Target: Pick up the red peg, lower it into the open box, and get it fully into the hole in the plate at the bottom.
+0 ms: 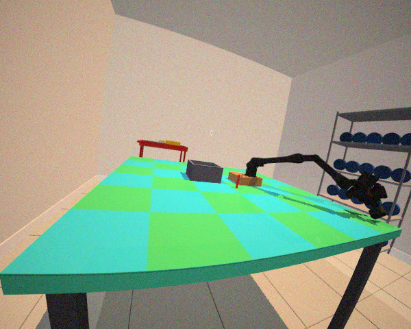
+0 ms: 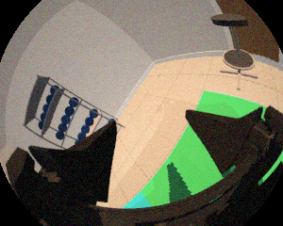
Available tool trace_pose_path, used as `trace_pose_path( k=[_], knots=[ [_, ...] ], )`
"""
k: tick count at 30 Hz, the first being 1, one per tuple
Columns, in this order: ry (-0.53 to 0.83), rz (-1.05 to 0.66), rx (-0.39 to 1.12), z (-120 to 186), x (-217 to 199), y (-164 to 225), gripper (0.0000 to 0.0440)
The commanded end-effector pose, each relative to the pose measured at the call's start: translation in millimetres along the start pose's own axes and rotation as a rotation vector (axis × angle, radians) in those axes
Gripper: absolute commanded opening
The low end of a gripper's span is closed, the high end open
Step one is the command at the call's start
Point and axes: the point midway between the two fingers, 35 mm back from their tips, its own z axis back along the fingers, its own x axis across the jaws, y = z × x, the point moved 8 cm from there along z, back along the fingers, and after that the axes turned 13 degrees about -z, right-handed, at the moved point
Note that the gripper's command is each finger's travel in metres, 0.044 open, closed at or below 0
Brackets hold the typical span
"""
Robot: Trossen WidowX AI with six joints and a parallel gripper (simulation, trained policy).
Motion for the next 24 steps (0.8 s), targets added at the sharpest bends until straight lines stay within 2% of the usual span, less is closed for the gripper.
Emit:
trace_pose_path(
  k=[1,4,14,24],
  knots=[
    [0.011,0.005,-0.008,3.9,-0.9,-4.1,0.0415],
    [0.056,0.001,-0.038,21.8,-8.4,-20.1,0.0440],
    [0.280,-0.228,-0.135,126.3,-58.1,-77.6,0.0436],
    [0.488,-0.496,-0.220,236.0,-93.7,-100.9,0.0423]
  ],
)
